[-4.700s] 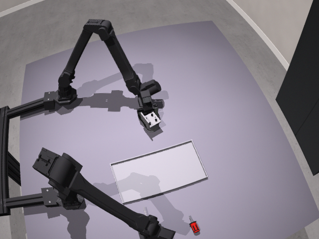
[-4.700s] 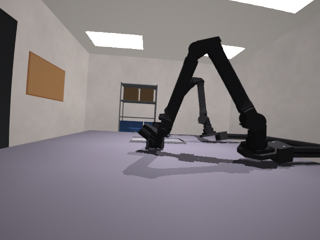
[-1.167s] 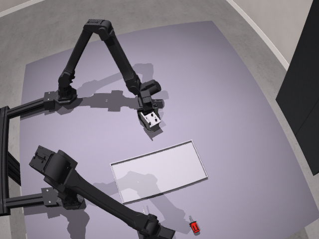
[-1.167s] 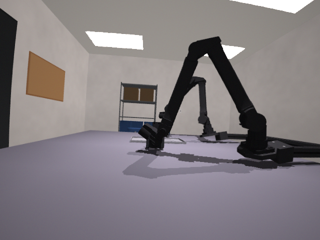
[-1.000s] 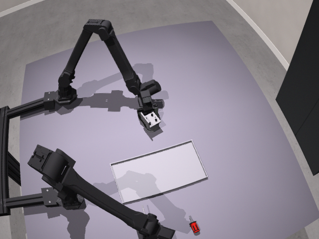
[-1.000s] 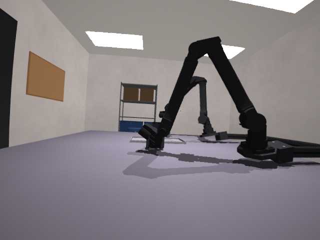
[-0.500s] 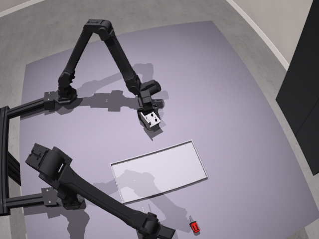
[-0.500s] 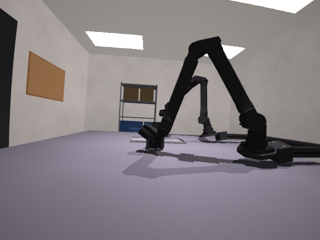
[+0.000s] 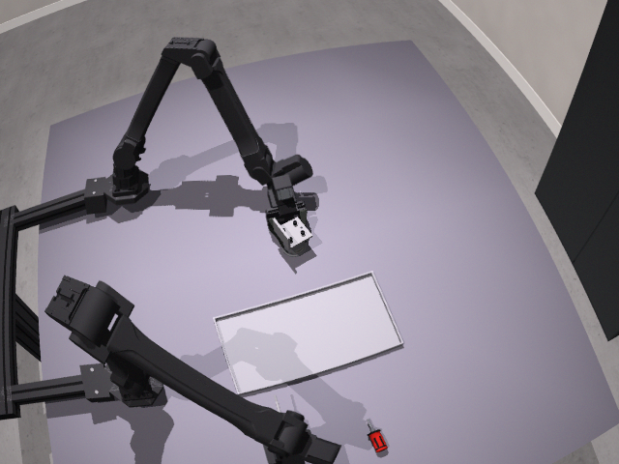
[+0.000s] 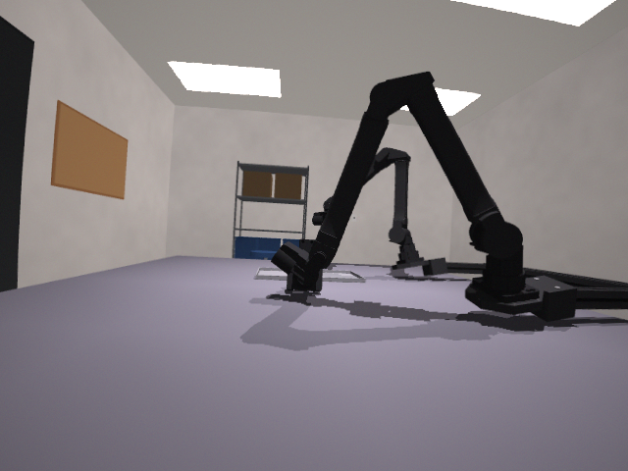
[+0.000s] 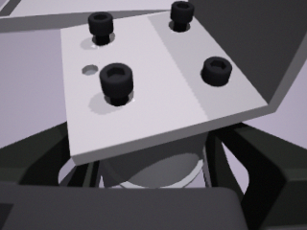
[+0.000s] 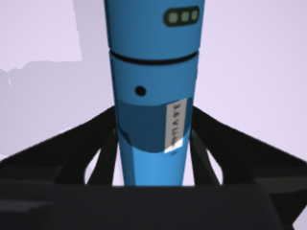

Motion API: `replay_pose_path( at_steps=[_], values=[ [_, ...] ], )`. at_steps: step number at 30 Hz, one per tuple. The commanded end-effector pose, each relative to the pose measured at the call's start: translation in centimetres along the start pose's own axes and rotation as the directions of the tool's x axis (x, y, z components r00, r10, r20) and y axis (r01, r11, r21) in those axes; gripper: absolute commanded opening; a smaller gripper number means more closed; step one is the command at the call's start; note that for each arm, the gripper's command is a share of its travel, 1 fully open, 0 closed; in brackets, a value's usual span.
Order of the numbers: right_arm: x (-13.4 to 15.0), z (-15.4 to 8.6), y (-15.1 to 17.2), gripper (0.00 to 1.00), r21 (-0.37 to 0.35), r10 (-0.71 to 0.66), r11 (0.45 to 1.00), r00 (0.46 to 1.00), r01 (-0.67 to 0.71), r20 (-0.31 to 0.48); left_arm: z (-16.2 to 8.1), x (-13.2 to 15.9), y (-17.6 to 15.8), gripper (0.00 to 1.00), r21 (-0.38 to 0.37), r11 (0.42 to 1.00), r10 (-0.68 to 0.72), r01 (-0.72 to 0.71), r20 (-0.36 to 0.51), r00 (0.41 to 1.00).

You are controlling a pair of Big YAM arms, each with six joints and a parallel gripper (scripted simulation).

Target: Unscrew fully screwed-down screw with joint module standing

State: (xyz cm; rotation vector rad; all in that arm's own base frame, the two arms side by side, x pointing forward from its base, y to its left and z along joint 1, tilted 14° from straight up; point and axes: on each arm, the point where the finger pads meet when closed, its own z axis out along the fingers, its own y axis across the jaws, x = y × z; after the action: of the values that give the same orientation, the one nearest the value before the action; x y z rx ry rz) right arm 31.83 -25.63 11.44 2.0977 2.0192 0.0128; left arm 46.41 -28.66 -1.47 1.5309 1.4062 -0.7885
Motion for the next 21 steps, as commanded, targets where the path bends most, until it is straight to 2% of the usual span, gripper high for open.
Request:
replay_pose_path(
  at_steps=[1, 9, 21],
  values=[
    [-1.2, -3.8, 2.3, 0.42, -0.066, 0.003, 0.998, 0.999, 0.000, 0.044, 0.1, 0.3, 1.3, 0.59, -0.018, 1.000, 0.017, -0.017, 0.004, 1.000],
    [-1.2, -4.3, 2.4, 0.42, -0.067, 0.002, 0.998, 0.999, 0.001, 0.044, 0.1, 0.3, 1.3, 0.59, -0.018, 1.000, 0.017, -0.017, 0.004, 1.000],
    [-1.1, -6.4, 2.3, 0.42, -0.068, 0.001, 0.998, 0.999, 0.002, 0.045, 0.1, 0.3, 1.3, 0.59, -0.018, 1.000, 0.017, -0.017, 0.004, 1.000]
  ],
)
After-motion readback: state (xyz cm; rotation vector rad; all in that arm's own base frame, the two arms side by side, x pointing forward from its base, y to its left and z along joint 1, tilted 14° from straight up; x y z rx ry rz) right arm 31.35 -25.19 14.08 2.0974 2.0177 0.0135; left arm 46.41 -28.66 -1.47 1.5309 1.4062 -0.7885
